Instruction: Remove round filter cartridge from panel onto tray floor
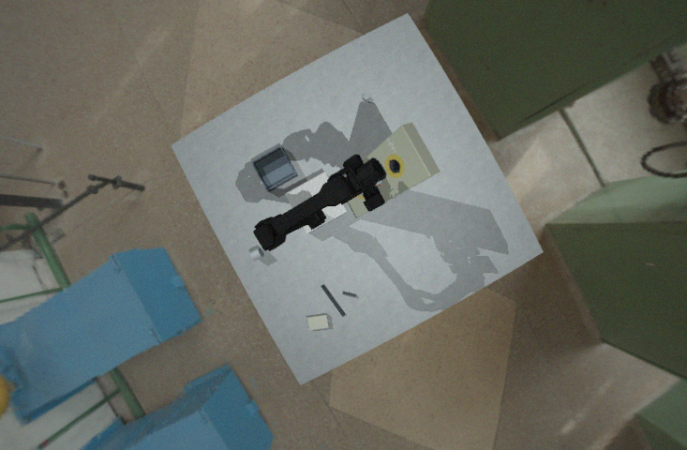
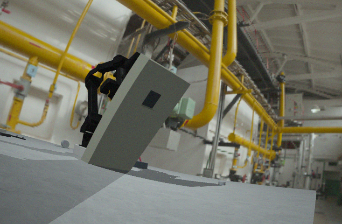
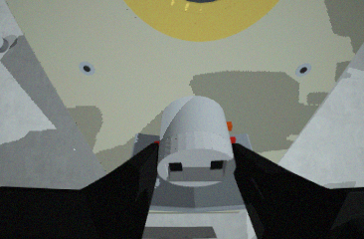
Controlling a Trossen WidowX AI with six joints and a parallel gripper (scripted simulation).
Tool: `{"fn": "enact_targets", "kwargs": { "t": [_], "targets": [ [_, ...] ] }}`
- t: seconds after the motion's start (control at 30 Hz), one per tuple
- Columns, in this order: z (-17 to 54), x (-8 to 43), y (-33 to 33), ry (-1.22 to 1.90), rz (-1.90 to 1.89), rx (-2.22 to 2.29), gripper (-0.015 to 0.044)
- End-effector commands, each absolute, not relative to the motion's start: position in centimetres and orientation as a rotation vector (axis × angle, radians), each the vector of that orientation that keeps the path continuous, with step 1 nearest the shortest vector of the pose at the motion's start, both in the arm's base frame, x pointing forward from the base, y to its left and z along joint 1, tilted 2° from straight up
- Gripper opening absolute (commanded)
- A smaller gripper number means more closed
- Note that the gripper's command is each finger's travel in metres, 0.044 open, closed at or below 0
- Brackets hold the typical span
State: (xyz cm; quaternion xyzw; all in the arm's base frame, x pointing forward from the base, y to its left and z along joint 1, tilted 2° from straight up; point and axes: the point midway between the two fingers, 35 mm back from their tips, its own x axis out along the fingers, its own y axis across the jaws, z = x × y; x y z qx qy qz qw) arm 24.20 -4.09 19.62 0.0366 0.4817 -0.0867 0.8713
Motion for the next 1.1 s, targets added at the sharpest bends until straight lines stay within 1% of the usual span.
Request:
{"fn": "enact_targets", "kwargs": {
  "t": [0.0,0.03,0.07,0.37,1.07],
  "targets": [
    [20.1,24.5,-4.2,1.005,-0.183,0.076,0.0034],
    [20.4,24.7,-4.2,1.005,-0.183,0.076,0.0008],
    [20.7,24.9,-4.2,1.005,-0.182,0.076,0.0000],
    [22.0,25.4,-4.3,1.005,-0.181,0.076,0.0000],
    [29.5,21.2,-3.3,1.010,-0.181,0.077,0.0000]
  ]
}}
